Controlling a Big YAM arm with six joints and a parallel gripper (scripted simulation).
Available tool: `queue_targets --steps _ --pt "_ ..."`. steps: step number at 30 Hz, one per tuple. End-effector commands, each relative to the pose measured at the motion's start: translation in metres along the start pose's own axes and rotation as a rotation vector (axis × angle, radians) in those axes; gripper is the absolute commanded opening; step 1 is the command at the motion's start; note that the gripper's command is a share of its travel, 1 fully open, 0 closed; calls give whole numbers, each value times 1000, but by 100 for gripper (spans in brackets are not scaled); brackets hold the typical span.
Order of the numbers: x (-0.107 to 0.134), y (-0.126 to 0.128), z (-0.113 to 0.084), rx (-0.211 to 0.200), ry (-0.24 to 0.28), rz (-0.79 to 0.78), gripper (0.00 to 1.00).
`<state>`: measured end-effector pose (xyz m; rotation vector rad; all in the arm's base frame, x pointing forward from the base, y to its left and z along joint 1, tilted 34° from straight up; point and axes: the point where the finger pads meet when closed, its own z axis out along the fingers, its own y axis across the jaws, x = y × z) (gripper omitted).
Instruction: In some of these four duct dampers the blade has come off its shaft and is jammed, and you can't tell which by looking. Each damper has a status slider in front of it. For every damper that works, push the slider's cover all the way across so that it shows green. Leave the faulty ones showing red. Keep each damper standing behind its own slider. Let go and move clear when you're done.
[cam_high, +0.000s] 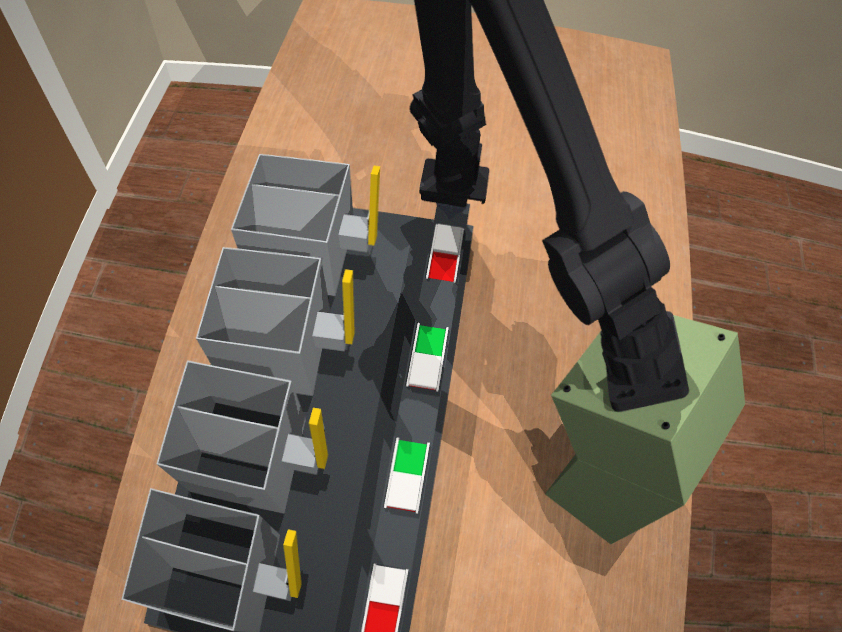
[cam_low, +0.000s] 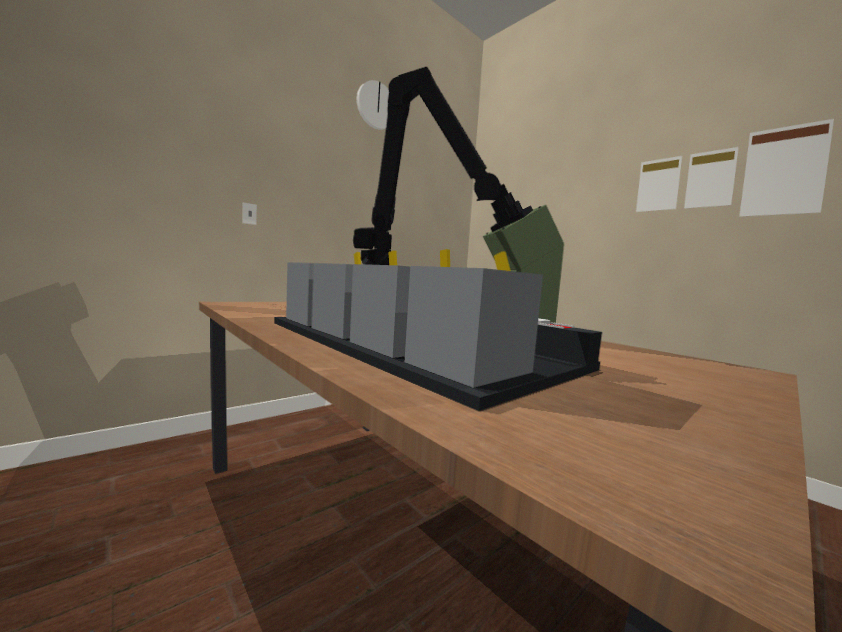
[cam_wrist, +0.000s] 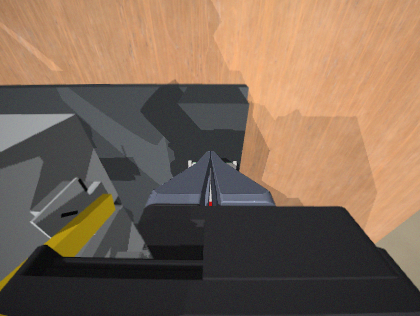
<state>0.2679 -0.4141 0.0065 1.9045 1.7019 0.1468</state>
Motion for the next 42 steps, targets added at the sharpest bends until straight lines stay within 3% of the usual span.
queue_targets --steps 1,42 --pt "-6 3 7 -1 -5 2 0" --pt "0 -5 7 4 -1 4 0"
